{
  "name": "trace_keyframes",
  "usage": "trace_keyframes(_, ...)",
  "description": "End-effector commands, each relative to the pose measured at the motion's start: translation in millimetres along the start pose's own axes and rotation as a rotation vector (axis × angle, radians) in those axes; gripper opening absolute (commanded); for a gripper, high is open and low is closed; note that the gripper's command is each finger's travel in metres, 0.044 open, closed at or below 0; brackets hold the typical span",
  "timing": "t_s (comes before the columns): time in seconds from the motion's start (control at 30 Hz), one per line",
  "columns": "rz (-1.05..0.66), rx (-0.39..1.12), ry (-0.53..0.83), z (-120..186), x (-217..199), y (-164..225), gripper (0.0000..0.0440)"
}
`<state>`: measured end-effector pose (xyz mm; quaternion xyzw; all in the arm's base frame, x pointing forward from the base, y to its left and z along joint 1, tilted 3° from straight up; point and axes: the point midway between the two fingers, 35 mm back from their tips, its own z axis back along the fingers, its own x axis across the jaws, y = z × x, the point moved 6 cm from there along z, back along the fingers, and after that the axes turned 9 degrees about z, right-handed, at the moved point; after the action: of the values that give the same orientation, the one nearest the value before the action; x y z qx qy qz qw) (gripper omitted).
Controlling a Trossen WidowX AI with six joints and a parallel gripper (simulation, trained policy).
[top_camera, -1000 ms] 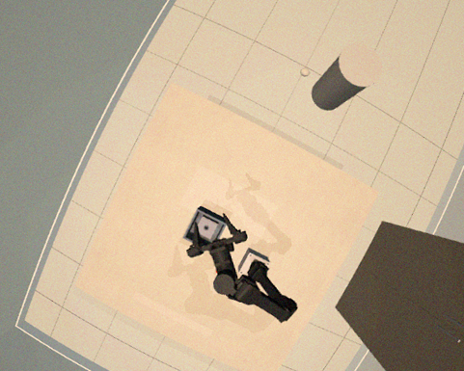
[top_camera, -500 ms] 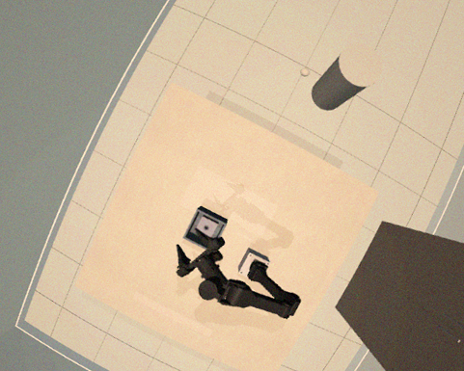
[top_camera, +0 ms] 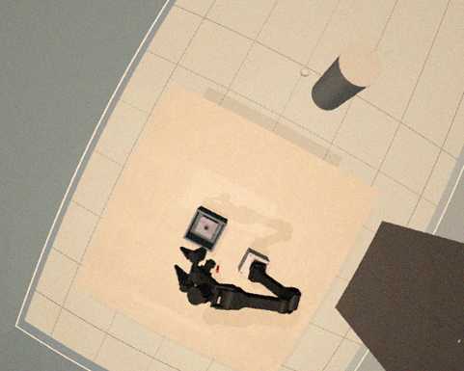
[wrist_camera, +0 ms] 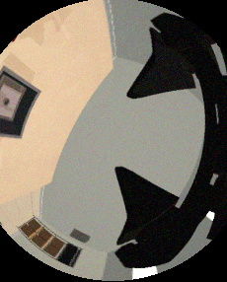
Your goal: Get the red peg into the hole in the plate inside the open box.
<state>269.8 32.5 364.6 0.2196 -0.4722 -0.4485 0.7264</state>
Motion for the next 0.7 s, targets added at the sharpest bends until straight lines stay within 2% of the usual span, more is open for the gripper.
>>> trace_keyframes(0.0, 0.067, -0.020, 0.069, -4.0, -16.0, -4.8, 0.0427)
trace_keyframes(0.67, 0.557, -0.167, 0.535, -14.9, -115.3, -53.1, 0.0440)
